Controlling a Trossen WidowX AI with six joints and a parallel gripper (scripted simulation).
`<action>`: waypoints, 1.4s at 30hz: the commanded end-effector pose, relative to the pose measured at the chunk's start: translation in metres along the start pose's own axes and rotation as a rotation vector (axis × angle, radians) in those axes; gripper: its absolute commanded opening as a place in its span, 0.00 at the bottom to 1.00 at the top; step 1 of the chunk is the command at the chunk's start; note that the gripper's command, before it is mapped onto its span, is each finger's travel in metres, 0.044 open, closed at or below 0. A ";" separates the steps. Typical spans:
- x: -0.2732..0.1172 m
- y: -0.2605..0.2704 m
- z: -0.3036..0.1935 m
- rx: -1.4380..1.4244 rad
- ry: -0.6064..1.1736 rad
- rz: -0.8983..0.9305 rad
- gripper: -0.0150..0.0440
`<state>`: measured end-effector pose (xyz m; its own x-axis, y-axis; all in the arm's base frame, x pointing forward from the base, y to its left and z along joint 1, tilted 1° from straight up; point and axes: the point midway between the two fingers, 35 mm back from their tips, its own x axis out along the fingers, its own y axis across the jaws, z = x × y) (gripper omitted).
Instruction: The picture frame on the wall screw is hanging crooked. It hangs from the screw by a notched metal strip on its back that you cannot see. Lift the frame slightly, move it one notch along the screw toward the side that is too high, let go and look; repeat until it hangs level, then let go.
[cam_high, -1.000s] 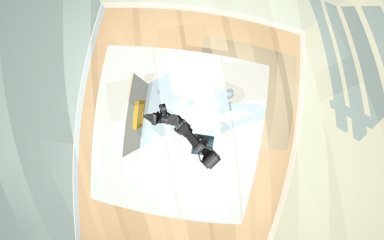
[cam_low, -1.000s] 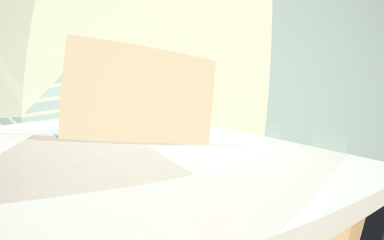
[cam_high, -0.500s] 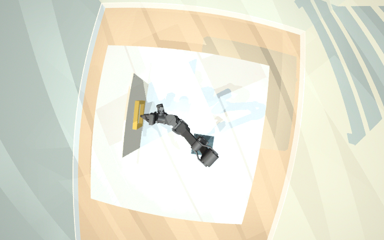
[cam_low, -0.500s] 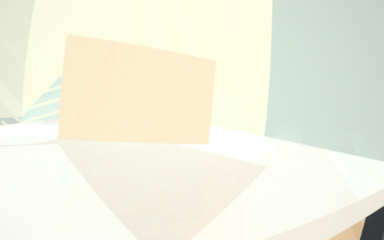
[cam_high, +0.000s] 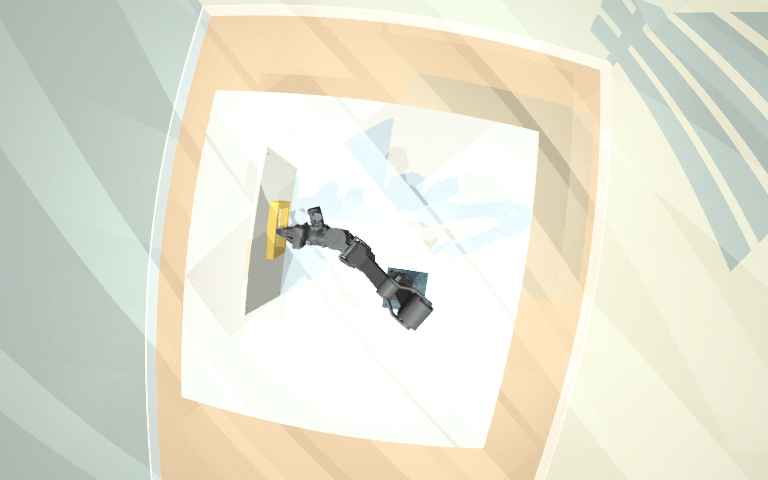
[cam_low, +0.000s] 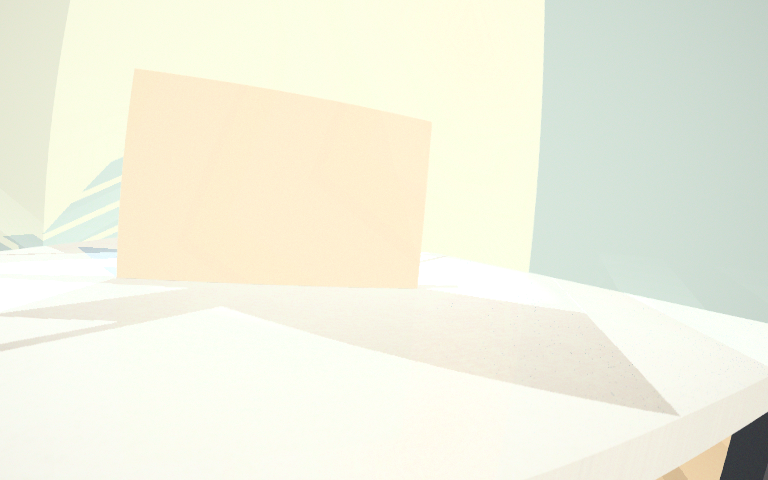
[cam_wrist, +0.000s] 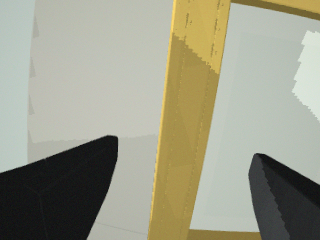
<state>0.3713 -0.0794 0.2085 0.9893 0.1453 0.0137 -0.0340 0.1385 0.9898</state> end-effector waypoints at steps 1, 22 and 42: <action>0.008 0.001 0.001 0.001 -0.002 0.004 0.69; 0.025 0.001 0.000 0.001 -0.002 0.006 0.69; 0.025 0.001 0.000 0.001 -0.002 0.006 0.69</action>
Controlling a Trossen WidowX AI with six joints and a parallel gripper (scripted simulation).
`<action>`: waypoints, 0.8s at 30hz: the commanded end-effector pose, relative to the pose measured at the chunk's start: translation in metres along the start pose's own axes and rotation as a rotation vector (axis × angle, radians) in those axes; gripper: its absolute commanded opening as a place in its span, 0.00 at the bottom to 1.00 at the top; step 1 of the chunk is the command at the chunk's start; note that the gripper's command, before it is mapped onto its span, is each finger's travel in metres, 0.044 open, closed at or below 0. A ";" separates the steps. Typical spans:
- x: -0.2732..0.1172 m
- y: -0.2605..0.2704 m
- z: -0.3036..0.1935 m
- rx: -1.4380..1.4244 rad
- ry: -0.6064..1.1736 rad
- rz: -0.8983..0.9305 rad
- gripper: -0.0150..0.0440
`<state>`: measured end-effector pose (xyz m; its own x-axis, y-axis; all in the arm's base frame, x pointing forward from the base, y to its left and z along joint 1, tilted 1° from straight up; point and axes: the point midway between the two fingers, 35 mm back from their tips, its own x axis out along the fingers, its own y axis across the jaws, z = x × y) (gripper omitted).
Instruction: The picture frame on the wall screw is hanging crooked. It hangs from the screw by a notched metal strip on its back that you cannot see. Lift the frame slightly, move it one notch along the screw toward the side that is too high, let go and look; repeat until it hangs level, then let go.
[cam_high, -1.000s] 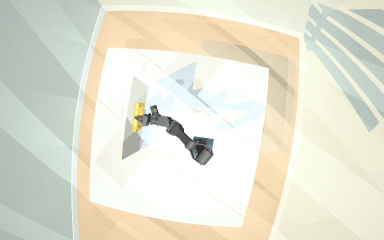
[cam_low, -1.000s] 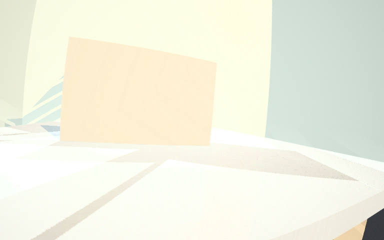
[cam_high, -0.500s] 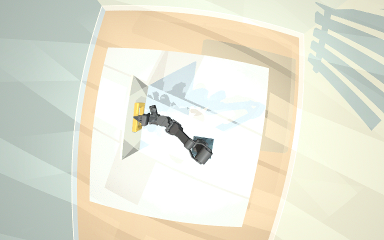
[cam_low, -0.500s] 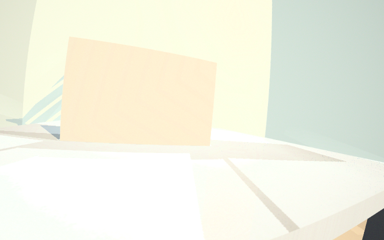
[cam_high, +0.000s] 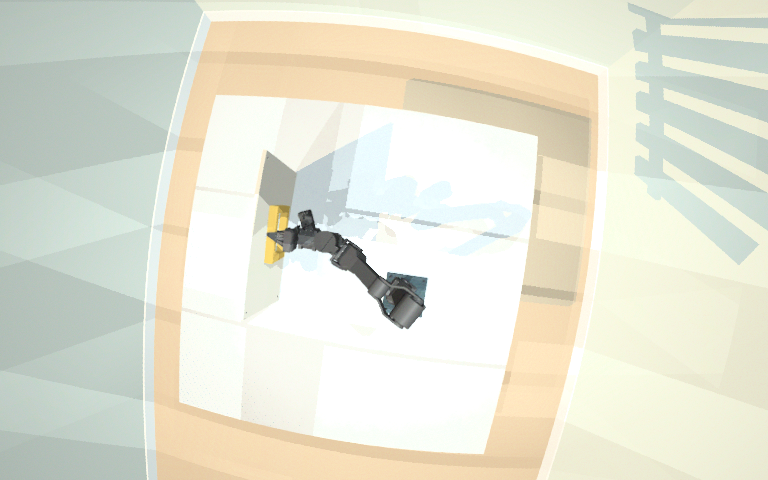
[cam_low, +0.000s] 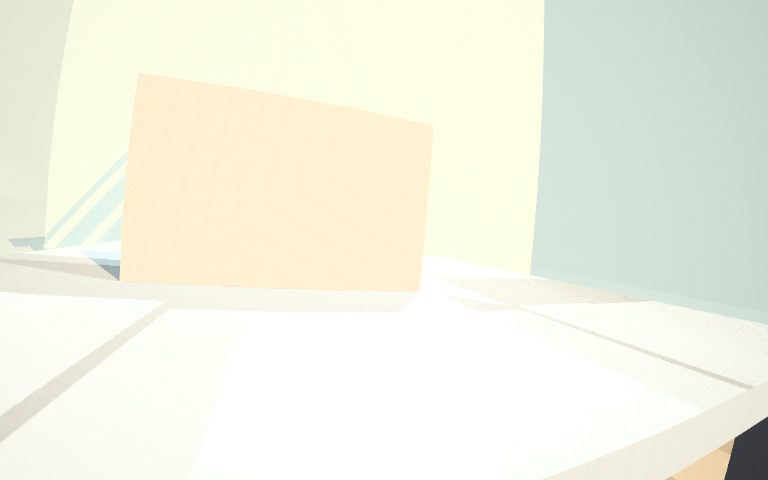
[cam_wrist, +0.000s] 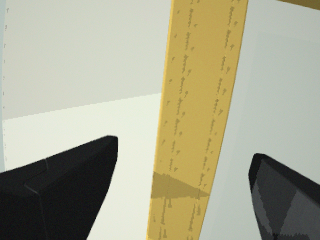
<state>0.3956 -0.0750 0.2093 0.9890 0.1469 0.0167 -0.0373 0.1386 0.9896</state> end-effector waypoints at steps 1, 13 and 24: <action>0.000 0.001 0.001 0.002 -0.003 0.003 0.69; 0.000 0.001 0.001 0.002 -0.003 0.003 0.43; 0.000 0.001 0.001 0.002 -0.003 0.003 0.25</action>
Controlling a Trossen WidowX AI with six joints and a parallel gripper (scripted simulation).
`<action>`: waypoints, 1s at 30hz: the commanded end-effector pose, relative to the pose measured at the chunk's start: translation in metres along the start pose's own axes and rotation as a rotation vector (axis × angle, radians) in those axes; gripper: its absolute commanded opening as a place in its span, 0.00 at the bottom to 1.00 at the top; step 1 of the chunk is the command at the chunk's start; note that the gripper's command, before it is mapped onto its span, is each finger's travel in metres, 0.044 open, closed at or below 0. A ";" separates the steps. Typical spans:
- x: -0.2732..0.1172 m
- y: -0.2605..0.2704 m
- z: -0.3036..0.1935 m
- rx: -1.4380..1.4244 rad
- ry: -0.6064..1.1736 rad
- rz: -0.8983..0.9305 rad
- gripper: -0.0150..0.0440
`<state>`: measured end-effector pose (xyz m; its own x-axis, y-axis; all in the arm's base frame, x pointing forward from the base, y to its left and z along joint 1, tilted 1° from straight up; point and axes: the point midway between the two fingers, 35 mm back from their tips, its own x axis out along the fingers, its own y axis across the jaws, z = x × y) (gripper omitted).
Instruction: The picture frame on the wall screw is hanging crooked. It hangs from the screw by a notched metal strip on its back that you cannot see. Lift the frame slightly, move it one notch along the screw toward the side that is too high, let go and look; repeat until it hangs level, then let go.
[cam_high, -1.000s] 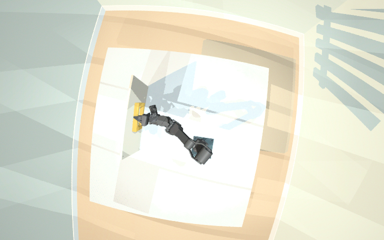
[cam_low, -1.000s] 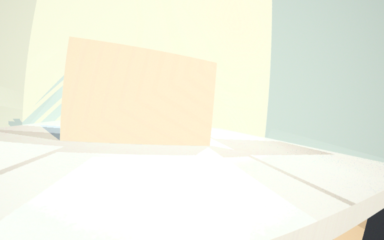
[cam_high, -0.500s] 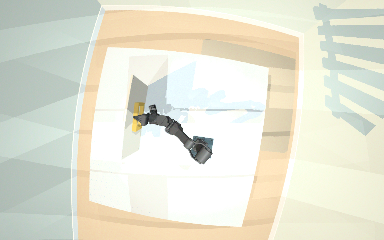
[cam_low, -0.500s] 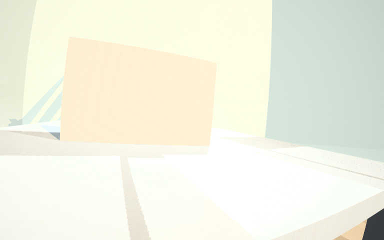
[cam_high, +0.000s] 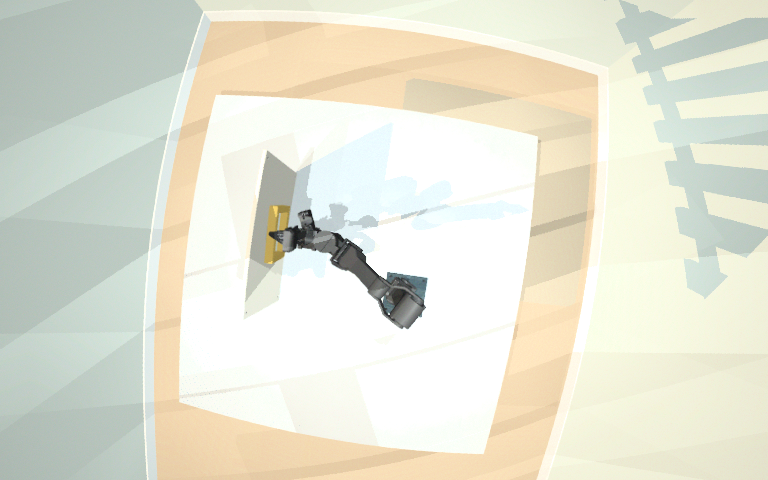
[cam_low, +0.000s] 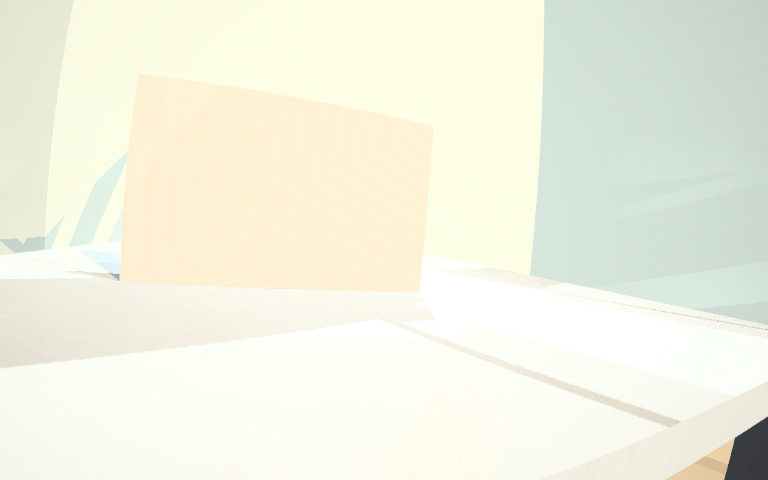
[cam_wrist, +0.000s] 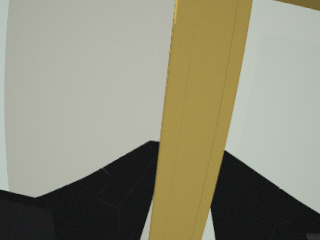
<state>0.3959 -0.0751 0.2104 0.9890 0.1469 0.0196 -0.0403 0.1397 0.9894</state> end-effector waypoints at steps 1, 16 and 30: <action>0.000 0.000 0.001 0.003 -0.003 0.000 0.25; 0.000 0.003 0.000 0.003 -0.003 0.000 0.25; 0.000 0.005 0.000 0.003 -0.003 0.000 0.25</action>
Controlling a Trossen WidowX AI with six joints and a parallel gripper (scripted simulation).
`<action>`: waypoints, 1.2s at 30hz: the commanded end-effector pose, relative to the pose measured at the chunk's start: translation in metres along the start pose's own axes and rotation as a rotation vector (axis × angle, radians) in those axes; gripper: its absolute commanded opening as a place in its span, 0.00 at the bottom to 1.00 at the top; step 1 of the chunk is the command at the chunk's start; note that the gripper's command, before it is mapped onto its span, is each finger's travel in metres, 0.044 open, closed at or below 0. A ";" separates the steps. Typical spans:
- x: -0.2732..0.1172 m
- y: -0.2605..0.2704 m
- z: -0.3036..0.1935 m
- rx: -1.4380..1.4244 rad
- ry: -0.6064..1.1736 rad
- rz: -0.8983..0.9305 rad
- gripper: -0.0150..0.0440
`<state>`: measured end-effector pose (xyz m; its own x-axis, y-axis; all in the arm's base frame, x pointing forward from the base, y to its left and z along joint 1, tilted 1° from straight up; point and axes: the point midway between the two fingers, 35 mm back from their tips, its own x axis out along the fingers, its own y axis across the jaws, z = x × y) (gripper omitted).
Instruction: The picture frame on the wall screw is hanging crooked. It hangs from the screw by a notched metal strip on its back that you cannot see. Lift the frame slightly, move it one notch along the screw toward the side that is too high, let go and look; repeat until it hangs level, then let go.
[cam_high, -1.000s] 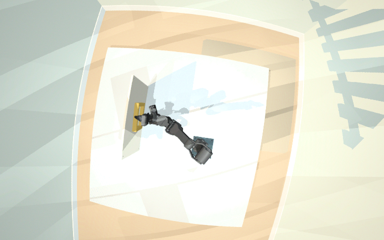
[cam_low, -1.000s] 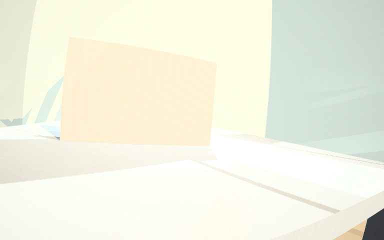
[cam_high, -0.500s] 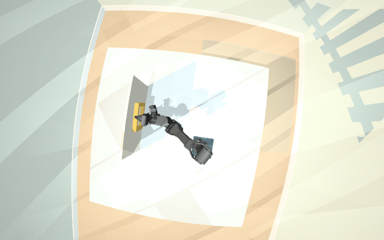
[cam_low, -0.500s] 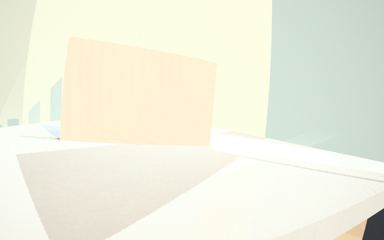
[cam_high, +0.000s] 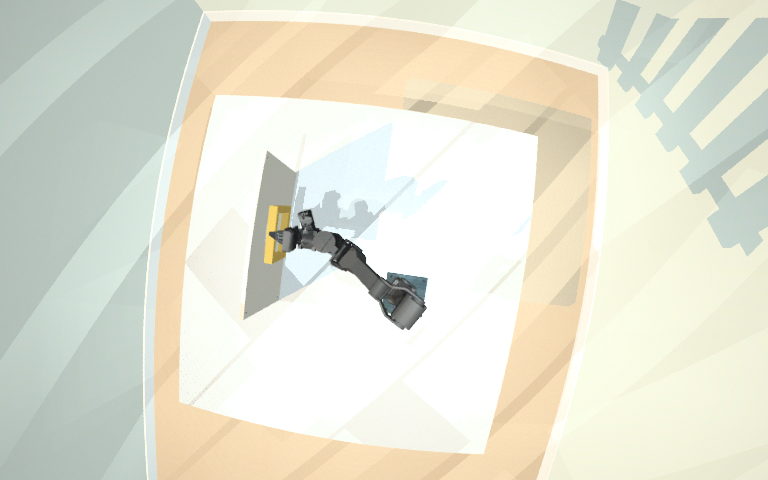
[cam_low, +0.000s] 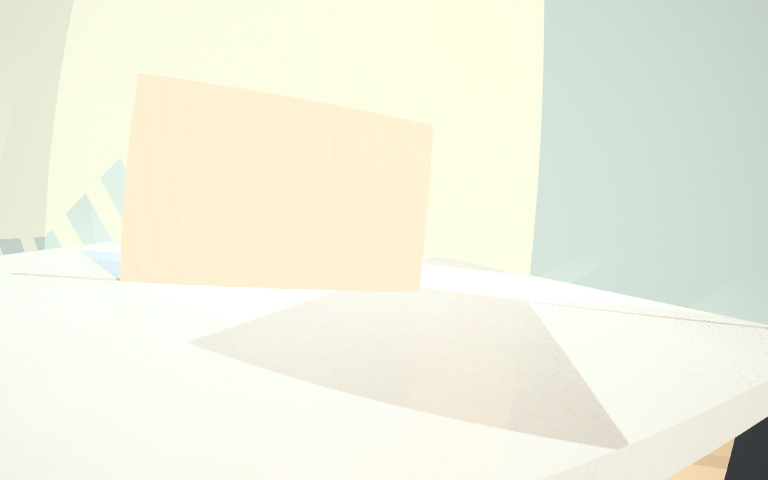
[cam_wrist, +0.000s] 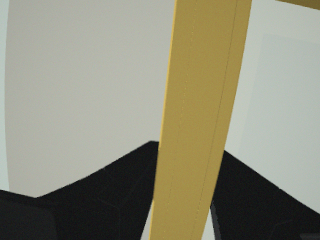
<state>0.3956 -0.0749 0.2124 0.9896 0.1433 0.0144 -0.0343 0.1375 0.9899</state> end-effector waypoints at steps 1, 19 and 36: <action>0.000 0.003 0.000 0.000 0.000 0.005 0.25; 0.000 0.005 0.000 0.000 0.000 0.005 0.25; 0.000 0.007 0.000 0.000 0.000 0.006 0.25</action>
<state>0.3955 -0.0740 0.2142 0.9896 0.1439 0.0076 -0.0272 0.1346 0.9905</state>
